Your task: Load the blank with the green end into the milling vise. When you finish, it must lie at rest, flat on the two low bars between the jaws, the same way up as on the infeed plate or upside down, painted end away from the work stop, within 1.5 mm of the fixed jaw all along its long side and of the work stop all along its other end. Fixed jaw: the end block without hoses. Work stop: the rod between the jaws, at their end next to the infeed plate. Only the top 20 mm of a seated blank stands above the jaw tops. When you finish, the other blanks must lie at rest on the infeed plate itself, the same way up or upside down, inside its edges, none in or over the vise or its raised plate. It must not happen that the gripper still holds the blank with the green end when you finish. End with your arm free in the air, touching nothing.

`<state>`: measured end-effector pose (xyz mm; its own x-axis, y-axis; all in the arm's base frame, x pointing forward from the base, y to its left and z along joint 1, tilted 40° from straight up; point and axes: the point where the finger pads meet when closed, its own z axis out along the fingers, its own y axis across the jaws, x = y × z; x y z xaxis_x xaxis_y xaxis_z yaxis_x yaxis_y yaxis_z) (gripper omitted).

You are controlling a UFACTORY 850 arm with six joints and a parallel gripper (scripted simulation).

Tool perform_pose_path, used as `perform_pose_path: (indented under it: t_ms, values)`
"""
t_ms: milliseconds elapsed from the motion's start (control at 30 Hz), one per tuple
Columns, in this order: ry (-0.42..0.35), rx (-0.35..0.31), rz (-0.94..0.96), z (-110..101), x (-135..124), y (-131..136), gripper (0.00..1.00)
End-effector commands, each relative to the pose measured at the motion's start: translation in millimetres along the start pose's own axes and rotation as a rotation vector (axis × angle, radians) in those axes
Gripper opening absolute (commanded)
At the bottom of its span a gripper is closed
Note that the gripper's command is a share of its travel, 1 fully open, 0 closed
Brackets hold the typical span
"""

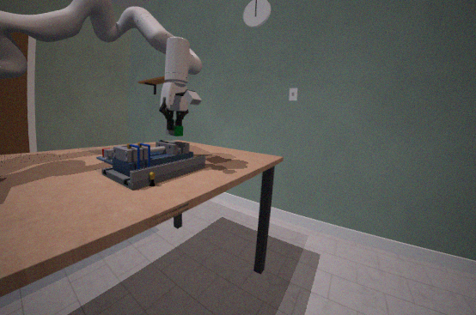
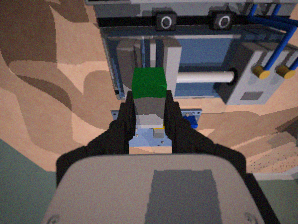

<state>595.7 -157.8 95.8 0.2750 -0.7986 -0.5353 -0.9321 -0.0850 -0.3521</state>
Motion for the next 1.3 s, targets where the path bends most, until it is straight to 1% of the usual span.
perform_pose_path:
  t_ms: [0,633,967,1267]
  values:
    - [0.001,0.001,-0.001,-0.9,0.3,-0.7,0.00]
    - [0.001,0.001,-0.001,-1.0,-1.0,-0.6,0.00]
    - [0.001,0.001,-0.001,29.0,-2.6,-0.4,0.00]
    - [0.001,0.001,-0.001,28.6,-2.6,-0.4,0.00]
